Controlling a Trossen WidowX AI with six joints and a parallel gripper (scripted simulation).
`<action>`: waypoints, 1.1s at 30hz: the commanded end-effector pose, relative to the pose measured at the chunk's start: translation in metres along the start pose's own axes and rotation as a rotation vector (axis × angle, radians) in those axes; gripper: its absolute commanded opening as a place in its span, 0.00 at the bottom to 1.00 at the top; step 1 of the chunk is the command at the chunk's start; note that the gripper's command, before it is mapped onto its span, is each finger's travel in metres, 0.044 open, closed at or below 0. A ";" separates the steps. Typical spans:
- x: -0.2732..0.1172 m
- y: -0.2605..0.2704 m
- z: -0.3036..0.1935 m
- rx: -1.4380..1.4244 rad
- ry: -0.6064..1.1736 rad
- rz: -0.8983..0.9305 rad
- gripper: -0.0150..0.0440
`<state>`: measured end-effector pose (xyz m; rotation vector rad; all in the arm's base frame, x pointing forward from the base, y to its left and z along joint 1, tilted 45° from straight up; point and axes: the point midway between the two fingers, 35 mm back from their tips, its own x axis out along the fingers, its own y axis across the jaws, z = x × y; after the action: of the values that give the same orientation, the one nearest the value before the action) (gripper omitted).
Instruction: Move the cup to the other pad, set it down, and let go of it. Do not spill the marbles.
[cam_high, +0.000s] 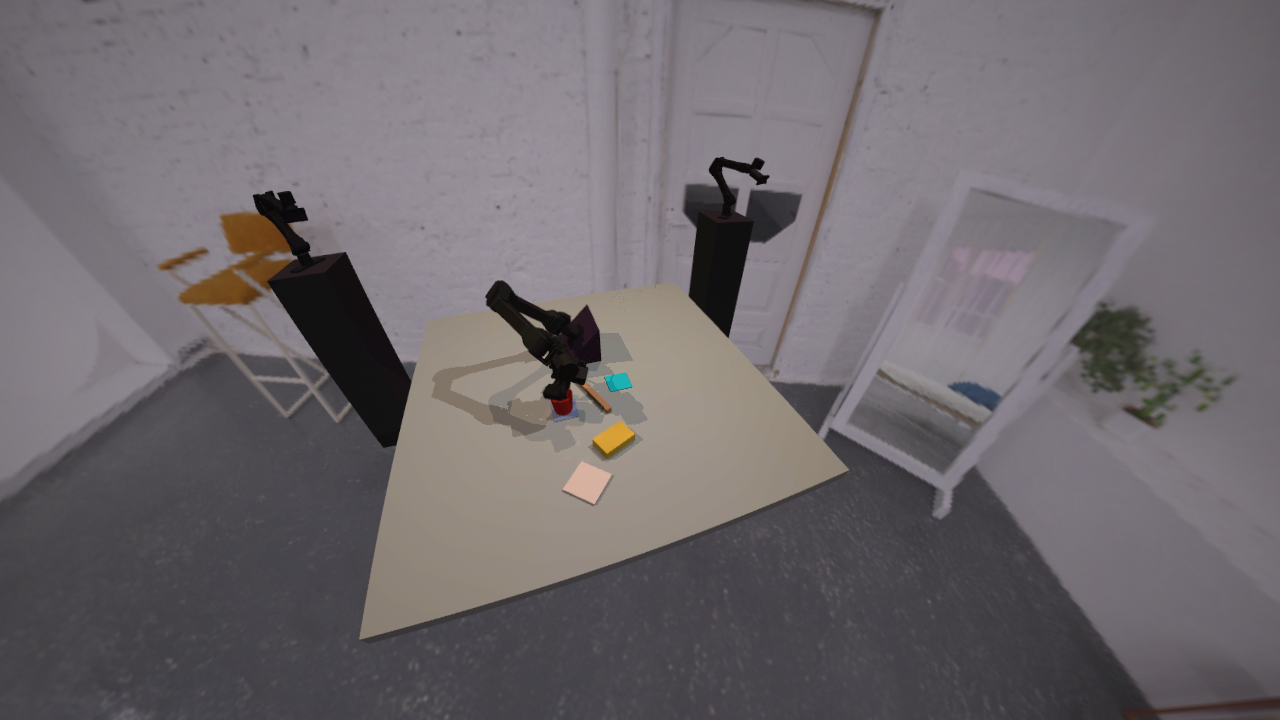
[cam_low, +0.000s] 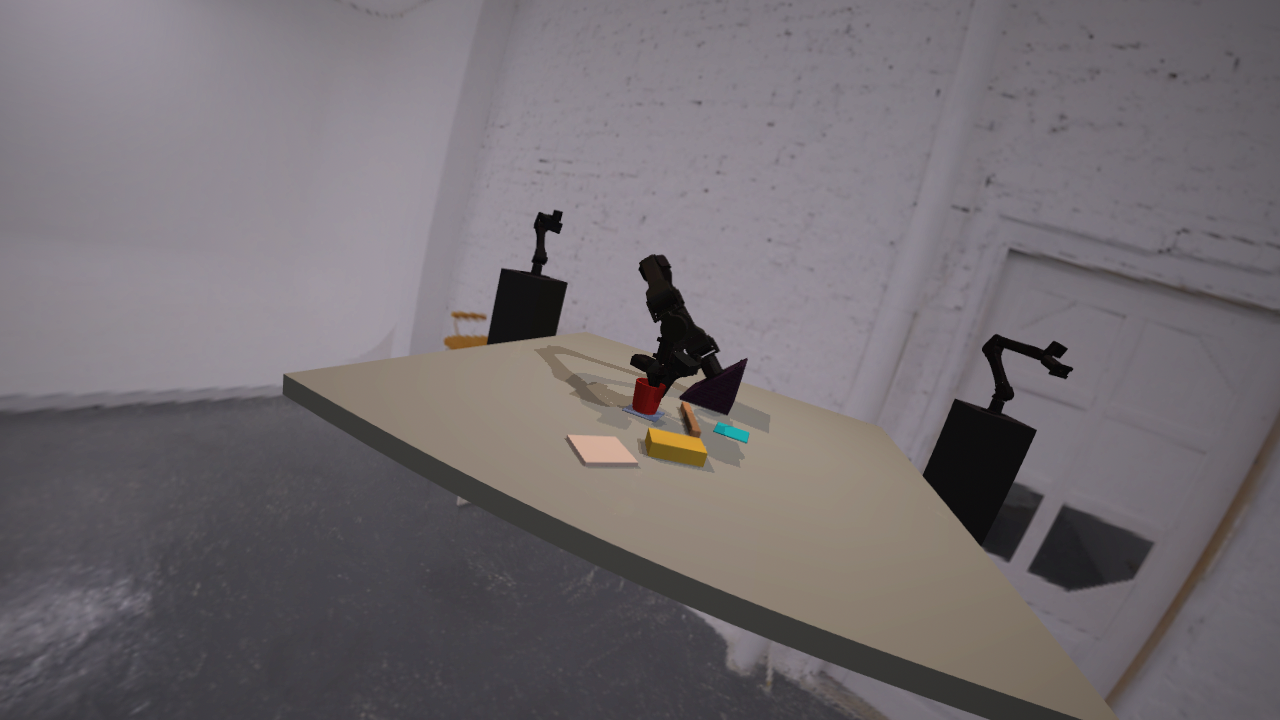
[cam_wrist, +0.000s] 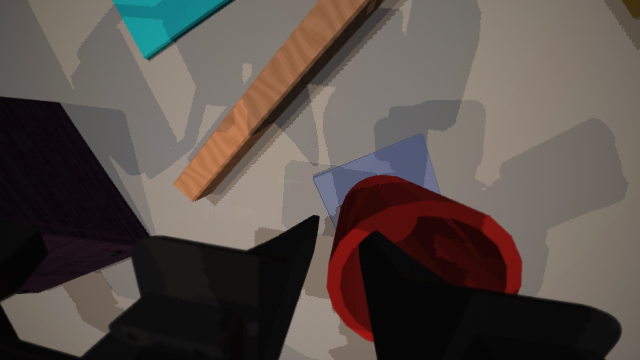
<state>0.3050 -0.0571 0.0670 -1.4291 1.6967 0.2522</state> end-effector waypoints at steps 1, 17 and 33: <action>0.000 0.000 0.000 0.001 0.000 0.000 0.33; -0.011 -0.001 0.001 0.000 -0.001 0.001 0.25; -0.046 -0.002 0.002 -0.003 0.003 0.001 0.25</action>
<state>0.3053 -0.0265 0.0978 -1.4372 1.6973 0.2545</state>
